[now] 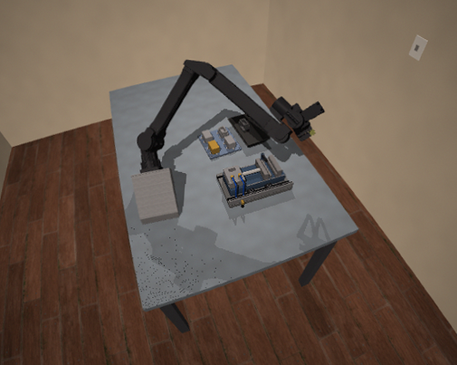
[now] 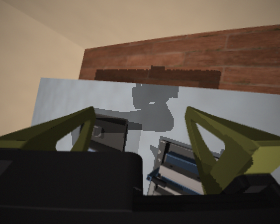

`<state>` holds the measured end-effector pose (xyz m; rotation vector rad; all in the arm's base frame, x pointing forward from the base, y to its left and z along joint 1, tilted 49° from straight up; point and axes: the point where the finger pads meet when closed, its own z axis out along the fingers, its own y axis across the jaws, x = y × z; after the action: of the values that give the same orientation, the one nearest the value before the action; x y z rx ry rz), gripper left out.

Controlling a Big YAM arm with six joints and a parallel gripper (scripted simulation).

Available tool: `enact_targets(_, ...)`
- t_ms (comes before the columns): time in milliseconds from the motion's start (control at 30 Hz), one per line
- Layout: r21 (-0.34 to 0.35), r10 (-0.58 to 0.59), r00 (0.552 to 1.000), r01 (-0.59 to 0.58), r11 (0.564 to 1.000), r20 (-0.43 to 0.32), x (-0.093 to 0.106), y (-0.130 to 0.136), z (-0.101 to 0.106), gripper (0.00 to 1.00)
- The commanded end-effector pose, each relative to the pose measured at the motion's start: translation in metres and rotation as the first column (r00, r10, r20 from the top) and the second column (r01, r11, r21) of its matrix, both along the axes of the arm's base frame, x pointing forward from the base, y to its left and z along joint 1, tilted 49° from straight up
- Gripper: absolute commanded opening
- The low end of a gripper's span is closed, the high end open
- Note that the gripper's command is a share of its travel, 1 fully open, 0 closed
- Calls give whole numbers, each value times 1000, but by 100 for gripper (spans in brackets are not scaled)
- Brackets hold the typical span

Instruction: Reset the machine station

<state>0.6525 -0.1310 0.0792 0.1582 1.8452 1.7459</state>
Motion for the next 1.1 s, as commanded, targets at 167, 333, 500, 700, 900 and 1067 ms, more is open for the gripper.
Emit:
enact_targets(167, 60, 4, 997, 1, 998, -81, 19, 23, 43, 100)
enact_targets(333, 73, 3, 995, 4, 997, -104, 21, 27, 48, 100)
enact_targets(500, 101, 1, 988, 15, 995, -157, 27, 36, 59, 100)
enact_targets(700, 129, -1, 976, 30, 991, -218, 32, 46, 71, 100)
enact_targets(900, 155, -4, 958, 51, 987, -288, 35, 58, 83, 100)
enact_targets(1067, 175, -6, 931, 75, 982, -365, 38, 71, 94, 100)
